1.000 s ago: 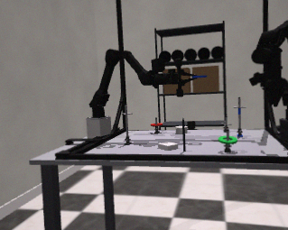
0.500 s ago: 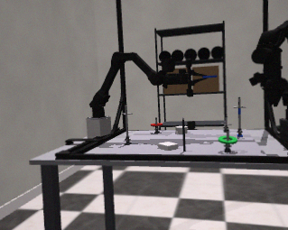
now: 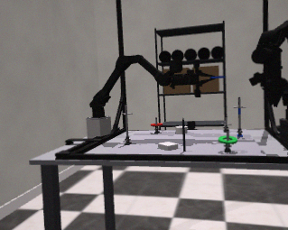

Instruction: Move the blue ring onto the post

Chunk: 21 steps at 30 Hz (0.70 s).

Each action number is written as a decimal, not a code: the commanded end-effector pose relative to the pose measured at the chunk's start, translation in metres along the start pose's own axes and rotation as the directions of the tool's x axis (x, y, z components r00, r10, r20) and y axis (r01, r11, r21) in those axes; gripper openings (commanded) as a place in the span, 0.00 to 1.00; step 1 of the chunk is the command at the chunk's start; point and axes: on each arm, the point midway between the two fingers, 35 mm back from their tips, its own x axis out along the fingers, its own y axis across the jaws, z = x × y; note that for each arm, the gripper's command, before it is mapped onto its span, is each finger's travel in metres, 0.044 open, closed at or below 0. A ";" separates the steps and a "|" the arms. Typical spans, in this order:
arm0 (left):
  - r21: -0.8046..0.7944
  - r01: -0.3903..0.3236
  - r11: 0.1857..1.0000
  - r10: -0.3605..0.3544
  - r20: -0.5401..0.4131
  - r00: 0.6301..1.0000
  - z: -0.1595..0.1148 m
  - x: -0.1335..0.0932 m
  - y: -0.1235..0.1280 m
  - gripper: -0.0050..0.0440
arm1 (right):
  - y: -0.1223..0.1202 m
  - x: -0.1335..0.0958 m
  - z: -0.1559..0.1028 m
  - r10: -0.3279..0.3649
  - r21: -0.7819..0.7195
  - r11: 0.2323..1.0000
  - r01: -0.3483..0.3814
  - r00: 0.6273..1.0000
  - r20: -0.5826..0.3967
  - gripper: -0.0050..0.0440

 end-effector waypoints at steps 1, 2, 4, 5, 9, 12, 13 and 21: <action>-0.005 0.004 1.000 -0.004 0.004 1.000 0.001 0.000 0.000 0.92 | -0.005 0.012 -0.003 -0.002 0.002 1.000 0.002 1.000 0.000 0.10; -0.005 0.004 1.000 -0.004 0.004 1.000 0.001 0.000 0.000 0.92 | -0.006 0.015 -0.004 -0.002 0.002 1.000 0.002 1.000 0.000 0.10; -0.005 0.004 1.000 -0.004 0.004 1.000 0.001 0.000 0.000 0.92 | -0.007 0.021 -0.005 -0.002 0.002 1.000 0.002 1.000 0.000 0.10; -0.005 0.004 1.000 -0.004 0.004 1.000 0.001 0.000 0.000 0.92 | -0.008 0.024 -0.006 -0.002 0.002 1.000 0.002 1.000 0.000 0.10; -0.005 0.004 1.000 -0.004 0.004 1.000 0.001 0.000 0.000 0.92 | -0.012 0.035 -0.010 -0.002 0.002 1.000 0.002 1.000 0.000 0.10; -0.005 0.004 1.000 -0.004 0.004 1.000 0.001 0.000 0.000 0.92 | -0.013 0.041 -0.012 -0.002 0.002 1.000 0.002 1.000 0.000 0.10; -0.005 0.004 1.000 -0.004 0.004 1.000 0.001 0.000 0.000 0.92 | -0.013 0.041 -0.012 -0.002 0.002 1.000 0.002 1.000 0.000 0.10; -0.005 0.004 1.000 -0.004 0.004 1.000 0.001 0.000 0.000 0.92 | -0.021 0.062 -0.020 -0.002 0.002 1.000 0.002 1.000 0.000 0.10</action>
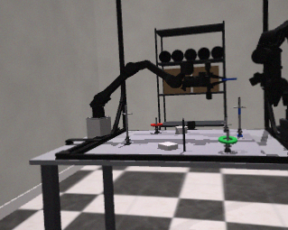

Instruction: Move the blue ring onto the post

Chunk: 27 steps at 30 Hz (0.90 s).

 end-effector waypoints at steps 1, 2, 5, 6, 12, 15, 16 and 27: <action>-0.005 0.004 1.000 -0.004 0.004 1.000 0.001 0.000 0.000 0.92 | -0.009 0.010 -0.005 -0.006 0.002 1.000 0.006 1.000 -0.001 0.10; -0.005 0.004 1.000 -0.004 0.004 1.000 0.001 0.000 0.000 0.92 | -0.010 0.012 -0.006 -0.006 0.002 1.000 0.006 1.000 -0.001 0.10; -0.005 0.004 1.000 -0.004 0.004 1.000 0.001 0.000 0.000 0.92 | -0.014 0.019 -0.010 -0.006 0.002 1.000 0.006 1.000 -0.001 0.10; -0.005 0.004 1.000 -0.004 0.004 1.000 0.001 0.000 0.000 0.92 | -0.015 0.021 -0.011 -0.006 0.002 1.000 0.006 1.000 -0.001 0.10; -0.005 0.004 1.000 -0.004 0.004 1.000 0.001 0.000 0.000 0.92 | -0.020 0.030 -0.016 -0.006 0.002 1.000 0.006 1.000 -0.001 0.10; -0.005 0.004 1.000 -0.004 0.004 1.000 0.001 0.000 0.000 0.92 | -0.023 0.036 -0.019 -0.006 0.002 1.000 0.006 1.000 -0.001 0.10; -0.005 0.004 1.000 -0.004 0.004 1.000 0.001 0.000 0.000 0.92 | -0.025 0.038 -0.021 -0.006 0.002 1.000 0.006 1.000 -0.001 0.10; -0.005 0.004 1.000 -0.004 0.004 1.000 0.001 0.000 0.000 0.92 | -0.030 0.046 -0.029 -0.006 0.002 1.000 0.006 1.000 -0.001 0.10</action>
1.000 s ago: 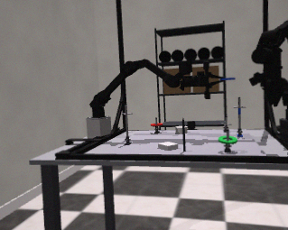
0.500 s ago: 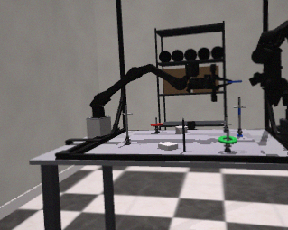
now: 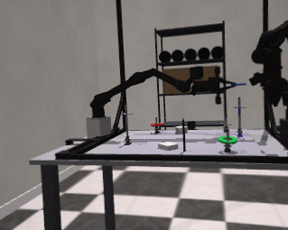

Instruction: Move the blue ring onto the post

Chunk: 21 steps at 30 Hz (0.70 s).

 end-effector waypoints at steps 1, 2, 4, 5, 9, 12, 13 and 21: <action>-0.005 0.004 1.000 -0.004 0.004 1.000 0.001 0.000 0.000 0.92 | -0.004 0.002 -0.001 0.001 0.001 1.000 -0.001 1.000 0.006 0.10; -0.005 0.004 1.000 -0.004 0.004 1.000 0.001 0.000 0.000 0.92 | -0.006 0.002 -0.002 0.000 0.001 1.000 0.000 1.000 0.013 0.10; -0.005 0.004 1.000 -0.004 0.004 1.000 0.001 0.000 0.000 0.92 | -0.014 0.004 -0.002 -0.001 0.002 1.000 0.001 0.999 0.037 0.10; -0.005 0.004 1.000 -0.004 0.004 1.000 0.001 0.000 0.000 0.92 | -0.019 0.004 -0.003 -0.001 0.002 1.000 0.001 0.999 0.052 0.10; -0.005 0.004 1.000 -0.004 0.004 1.000 0.001 0.000 0.000 0.92 | -0.046 0.005 -0.006 -0.005 0.003 1.000 0.005 0.991 0.136 0.10; -0.005 0.004 1.000 -0.004 0.004 1.000 0.001 0.000 0.000 0.92 | -0.068 0.004 -0.008 -0.008 0.004 1.000 0.008 0.979 0.202 0.10; -0.005 0.004 1.000 -0.004 0.004 1.000 0.001 0.000 0.000 0.92 | -0.076 0.004 -0.009 -0.009 0.004 1.000 0.009 0.975 0.224 0.10; -0.005 0.004 1.000 -0.004 0.004 1.000 0.001 0.000 0.000 0.92 | -0.088 0.002 -0.010 -0.011 0.004 1.000 0.010 0.967 0.255 0.10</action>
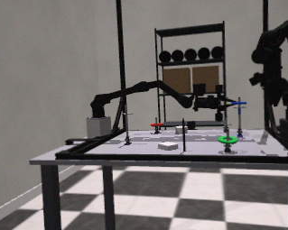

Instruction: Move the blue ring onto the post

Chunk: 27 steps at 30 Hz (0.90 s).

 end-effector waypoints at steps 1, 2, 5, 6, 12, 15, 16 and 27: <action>-0.005 0.004 1.000 -0.004 0.004 1.000 0.001 0.000 0.000 0.92 | 0.002 0.002 0.003 0.016 0.009 1.000 -0.016 1.000 0.014 0.10; -0.005 0.004 1.000 -0.004 0.004 1.000 0.001 0.000 0.000 0.92 | 0.001 0.002 0.003 0.016 0.009 1.000 -0.016 1.000 0.014 0.10; -0.005 0.004 1.000 -0.004 0.004 1.000 0.001 0.000 0.000 0.92 | -0.004 0.002 0.003 0.016 0.009 1.000 -0.016 1.000 0.014 0.10; -0.005 0.004 1.000 -0.004 0.004 1.000 0.001 0.000 0.000 0.92 | -0.005 0.002 0.003 0.016 0.009 1.000 -0.016 1.000 0.014 0.10; -0.005 0.004 1.000 -0.004 0.004 1.000 0.001 0.000 0.000 0.92 | -0.011 0.002 0.003 0.016 0.009 1.000 -0.016 1.000 0.014 0.10; -0.005 0.004 1.000 -0.004 0.004 1.000 0.001 0.000 0.000 0.92 | -0.016 0.002 0.003 0.016 0.009 1.000 -0.016 1.000 0.014 0.10; -0.005 0.004 1.000 -0.004 0.004 1.000 0.001 0.000 0.000 0.92 | -0.017 0.002 0.003 0.016 0.009 1.000 -0.016 1.000 0.014 0.10; -0.005 0.004 1.000 -0.004 0.004 1.000 0.001 0.000 0.000 0.92 | -0.017 0.002 0.003 0.016 0.009 1.000 -0.016 1.000 0.014 0.10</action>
